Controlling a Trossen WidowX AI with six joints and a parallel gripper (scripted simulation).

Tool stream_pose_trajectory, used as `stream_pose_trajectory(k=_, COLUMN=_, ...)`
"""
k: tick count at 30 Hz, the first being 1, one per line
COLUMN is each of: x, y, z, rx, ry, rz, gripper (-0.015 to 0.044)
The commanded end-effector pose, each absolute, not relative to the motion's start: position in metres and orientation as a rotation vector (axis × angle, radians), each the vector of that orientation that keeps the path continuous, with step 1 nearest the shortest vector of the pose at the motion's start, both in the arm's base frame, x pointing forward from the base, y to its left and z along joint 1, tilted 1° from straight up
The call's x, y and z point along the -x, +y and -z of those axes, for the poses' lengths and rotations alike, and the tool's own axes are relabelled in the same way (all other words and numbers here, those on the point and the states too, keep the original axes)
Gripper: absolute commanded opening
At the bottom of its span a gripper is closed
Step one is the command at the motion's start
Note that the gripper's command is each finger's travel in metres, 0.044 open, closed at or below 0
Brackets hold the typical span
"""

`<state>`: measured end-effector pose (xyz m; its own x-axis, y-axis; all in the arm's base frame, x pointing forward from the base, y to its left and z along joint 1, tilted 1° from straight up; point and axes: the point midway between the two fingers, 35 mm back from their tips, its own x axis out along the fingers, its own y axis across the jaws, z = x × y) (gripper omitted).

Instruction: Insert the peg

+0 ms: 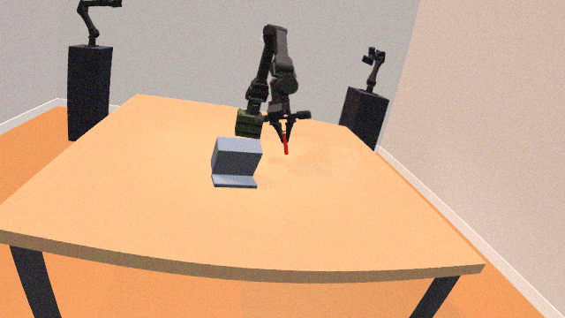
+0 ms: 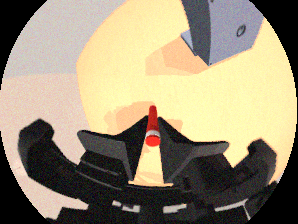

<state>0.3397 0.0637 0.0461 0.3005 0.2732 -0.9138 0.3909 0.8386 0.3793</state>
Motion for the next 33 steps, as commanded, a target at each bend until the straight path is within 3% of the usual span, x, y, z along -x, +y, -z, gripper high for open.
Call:
stream_pose_trajectory(k=1, x=-0.339, y=0.059, z=-0.044, rx=-0.651, ry=1.276, rz=0.095, gripper=0.0)
stream_pose_trajectory(k=33, x=-0.346, y=0.018, z=-0.042, rx=-0.886, ry=1.131, rz=0.152, gripper=0.0)
